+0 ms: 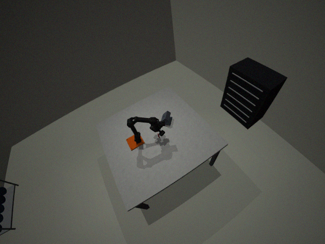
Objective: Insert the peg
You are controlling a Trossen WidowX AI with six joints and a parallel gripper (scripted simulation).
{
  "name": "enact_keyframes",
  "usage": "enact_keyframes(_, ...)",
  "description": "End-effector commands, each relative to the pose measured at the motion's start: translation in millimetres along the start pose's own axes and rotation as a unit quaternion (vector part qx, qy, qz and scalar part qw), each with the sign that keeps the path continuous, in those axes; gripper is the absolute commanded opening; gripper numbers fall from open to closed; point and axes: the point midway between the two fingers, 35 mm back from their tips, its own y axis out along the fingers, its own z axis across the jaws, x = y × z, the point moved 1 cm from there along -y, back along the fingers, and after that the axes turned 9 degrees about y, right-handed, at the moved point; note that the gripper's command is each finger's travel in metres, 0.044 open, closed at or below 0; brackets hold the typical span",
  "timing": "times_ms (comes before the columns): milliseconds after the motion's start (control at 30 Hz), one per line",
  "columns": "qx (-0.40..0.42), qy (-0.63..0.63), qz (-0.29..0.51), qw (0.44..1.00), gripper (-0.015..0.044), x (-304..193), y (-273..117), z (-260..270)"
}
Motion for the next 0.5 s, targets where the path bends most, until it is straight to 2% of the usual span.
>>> enact_keyframes(0, 0.003, -0.003, 0.003, 1.0, 0.044, -1, 8, 1)
enact_keyframes(467, 0.003, -0.003, 0.003, 1.0, 0.044, -2, 31, 2)
